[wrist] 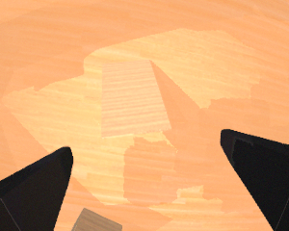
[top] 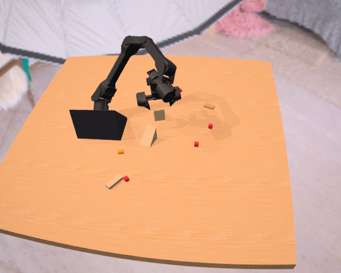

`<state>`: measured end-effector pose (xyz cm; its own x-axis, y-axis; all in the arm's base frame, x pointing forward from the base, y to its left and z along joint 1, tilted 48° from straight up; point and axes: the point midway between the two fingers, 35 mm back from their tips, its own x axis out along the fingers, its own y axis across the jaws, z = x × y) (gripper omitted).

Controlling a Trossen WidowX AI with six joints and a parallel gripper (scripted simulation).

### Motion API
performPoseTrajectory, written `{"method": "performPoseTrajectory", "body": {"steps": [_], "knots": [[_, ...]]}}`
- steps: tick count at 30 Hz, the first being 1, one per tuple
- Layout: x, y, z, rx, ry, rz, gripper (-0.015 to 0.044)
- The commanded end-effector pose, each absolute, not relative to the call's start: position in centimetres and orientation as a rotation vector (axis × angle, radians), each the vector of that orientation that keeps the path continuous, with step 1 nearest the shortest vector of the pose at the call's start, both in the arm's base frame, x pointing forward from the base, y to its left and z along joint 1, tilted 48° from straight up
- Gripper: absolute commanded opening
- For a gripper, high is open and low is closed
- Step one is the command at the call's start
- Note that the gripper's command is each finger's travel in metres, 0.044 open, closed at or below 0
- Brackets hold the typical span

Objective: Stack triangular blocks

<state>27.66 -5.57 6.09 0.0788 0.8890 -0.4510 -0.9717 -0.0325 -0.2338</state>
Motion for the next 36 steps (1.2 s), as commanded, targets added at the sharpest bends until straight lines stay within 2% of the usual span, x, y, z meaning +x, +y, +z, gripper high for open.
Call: {"method": "performPoseTrajectory", "body": {"steps": [1,36], "knots": [[27.6,-4.7,5.6,-0.540,0.183,1.512,0.0440],[27.7,0.5,3.3,-0.507,0.144,1.563,0.0440]]}}
